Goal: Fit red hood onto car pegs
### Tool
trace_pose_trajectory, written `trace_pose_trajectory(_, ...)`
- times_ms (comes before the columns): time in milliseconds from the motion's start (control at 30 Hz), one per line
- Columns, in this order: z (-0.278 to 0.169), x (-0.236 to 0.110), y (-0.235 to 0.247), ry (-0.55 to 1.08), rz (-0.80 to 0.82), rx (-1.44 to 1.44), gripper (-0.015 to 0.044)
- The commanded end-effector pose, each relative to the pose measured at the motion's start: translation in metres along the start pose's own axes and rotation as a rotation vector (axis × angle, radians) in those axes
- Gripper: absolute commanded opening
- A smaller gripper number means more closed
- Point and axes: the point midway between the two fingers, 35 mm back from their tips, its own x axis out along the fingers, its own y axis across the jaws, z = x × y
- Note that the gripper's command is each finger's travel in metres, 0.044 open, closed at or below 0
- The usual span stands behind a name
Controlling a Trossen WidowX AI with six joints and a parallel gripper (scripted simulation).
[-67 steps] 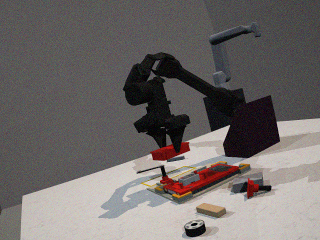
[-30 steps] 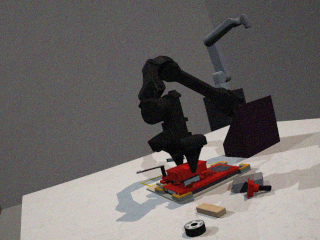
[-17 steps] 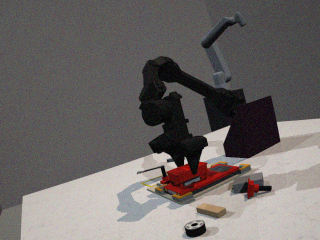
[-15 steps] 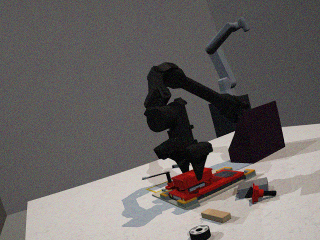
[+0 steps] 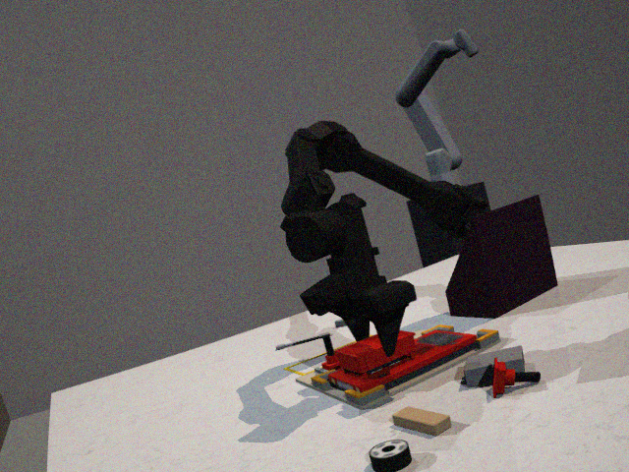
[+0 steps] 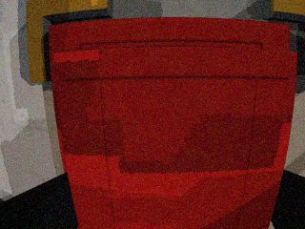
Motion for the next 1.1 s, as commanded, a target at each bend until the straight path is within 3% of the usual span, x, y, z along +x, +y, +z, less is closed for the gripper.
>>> trace_pose_trajectory(0,0.0001,0.0021,0.0003,-0.002,-0.002,-0.004,0.0000)
trace_pose_trajectory(667,0.0000,0.0071,-0.0001,0.000,0.000,0.000,0.0000)
trace_pose_trajectory(1067,0.0001,0.0078,-0.0001,0.000,0.000,0.000,0.0315)
